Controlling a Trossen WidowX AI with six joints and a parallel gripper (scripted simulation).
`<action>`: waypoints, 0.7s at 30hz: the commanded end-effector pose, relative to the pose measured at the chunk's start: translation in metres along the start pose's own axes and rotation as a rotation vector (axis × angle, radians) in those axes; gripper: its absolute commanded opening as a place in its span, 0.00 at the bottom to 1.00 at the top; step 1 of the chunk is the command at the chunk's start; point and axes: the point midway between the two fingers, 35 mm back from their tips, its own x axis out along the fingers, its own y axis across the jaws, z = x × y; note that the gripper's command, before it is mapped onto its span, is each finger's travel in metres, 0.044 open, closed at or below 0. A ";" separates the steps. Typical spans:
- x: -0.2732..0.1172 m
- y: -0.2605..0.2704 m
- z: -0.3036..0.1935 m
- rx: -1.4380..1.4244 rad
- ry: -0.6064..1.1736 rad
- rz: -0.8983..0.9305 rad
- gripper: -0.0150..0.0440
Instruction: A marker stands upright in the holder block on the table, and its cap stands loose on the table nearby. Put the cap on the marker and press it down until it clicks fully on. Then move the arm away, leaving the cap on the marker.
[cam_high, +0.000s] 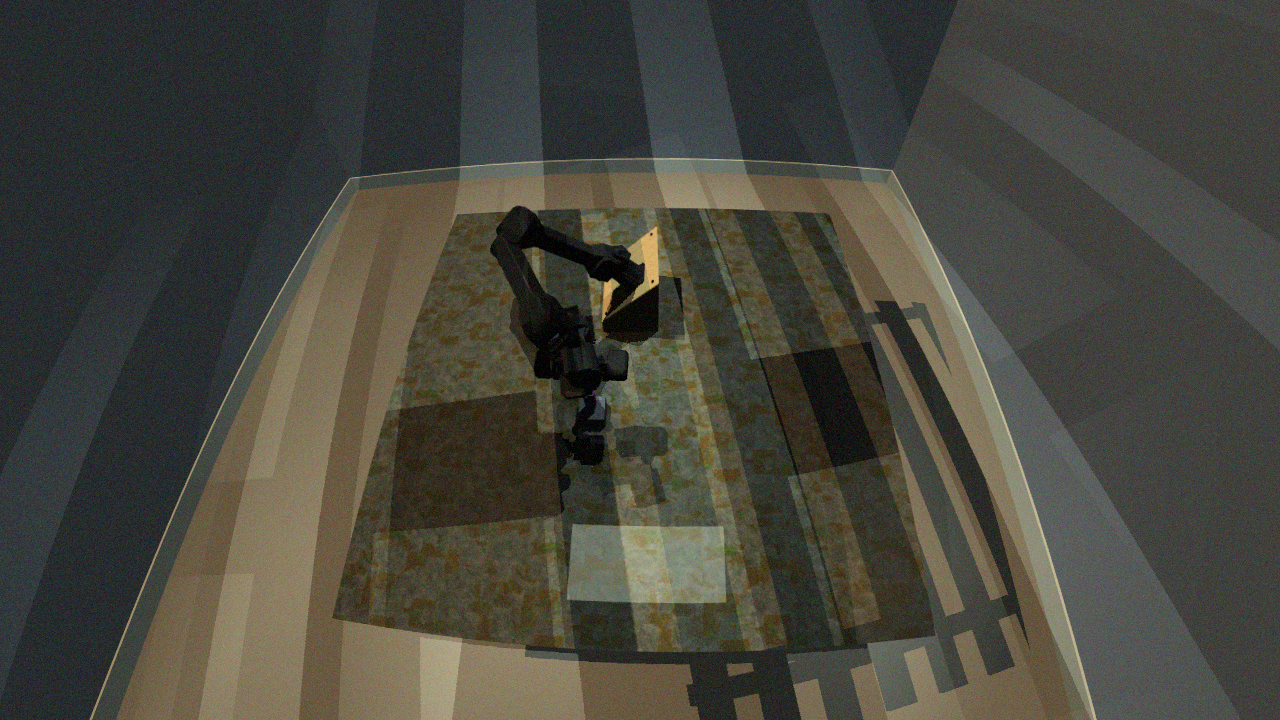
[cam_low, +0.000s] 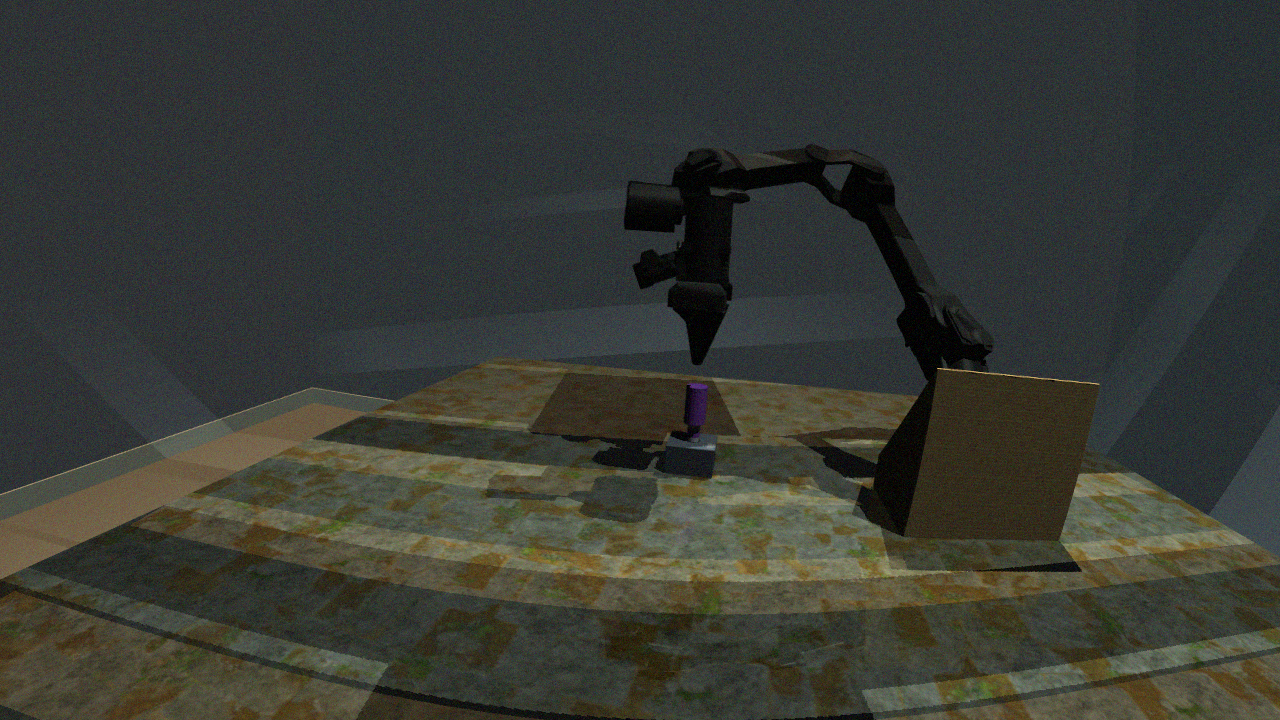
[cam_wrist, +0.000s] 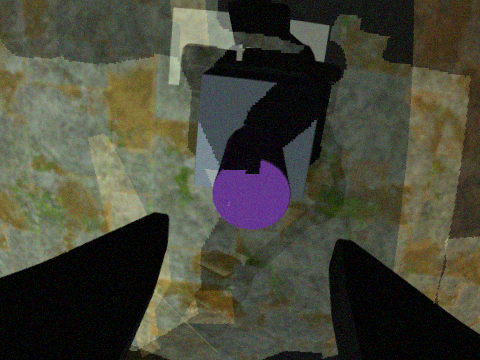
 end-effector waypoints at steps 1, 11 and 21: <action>0.002 0.001 -0.001 -0.022 0.003 0.002 0.47; 0.002 0.001 -0.001 -0.022 0.003 0.002 0.25; 0.006 0.001 -0.001 -0.022 0.003 0.002 0.25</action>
